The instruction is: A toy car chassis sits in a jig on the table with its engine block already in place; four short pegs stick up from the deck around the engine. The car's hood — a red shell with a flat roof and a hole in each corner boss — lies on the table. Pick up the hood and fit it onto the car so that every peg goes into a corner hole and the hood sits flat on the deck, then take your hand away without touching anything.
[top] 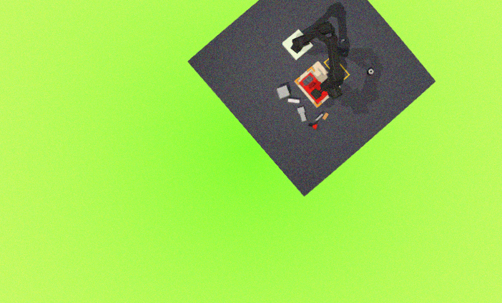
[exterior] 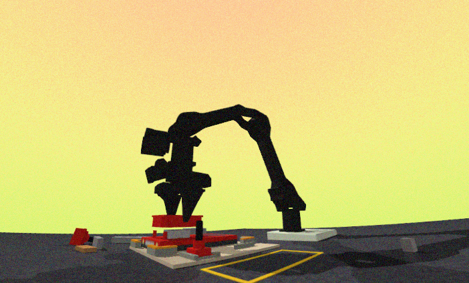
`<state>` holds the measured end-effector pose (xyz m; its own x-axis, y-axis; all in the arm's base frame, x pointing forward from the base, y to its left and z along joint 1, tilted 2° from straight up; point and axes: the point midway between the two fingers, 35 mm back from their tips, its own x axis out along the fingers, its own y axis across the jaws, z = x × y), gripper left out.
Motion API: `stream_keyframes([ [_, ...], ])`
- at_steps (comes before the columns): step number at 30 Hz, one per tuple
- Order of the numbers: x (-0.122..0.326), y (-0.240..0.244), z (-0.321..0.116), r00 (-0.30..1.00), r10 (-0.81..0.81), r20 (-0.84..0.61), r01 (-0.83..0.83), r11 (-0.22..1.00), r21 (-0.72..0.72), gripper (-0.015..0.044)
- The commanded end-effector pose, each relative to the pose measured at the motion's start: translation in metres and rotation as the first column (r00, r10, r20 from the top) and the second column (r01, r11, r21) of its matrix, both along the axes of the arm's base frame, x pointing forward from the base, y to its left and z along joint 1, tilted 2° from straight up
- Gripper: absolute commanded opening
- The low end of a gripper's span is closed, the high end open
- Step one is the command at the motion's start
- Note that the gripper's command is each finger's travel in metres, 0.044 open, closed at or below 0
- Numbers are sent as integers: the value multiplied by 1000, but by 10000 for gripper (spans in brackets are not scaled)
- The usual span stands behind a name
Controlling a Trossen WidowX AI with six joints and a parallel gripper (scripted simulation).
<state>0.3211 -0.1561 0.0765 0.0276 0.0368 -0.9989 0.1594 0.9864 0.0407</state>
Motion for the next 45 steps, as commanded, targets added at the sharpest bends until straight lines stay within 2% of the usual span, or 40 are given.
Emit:
stream_keyframes([
  [1,0,-1,0,1000,4,0,-4,1000,-5,0],
  [45,1,0,-11,1000,4,0,-4,1000,-5,0],
])
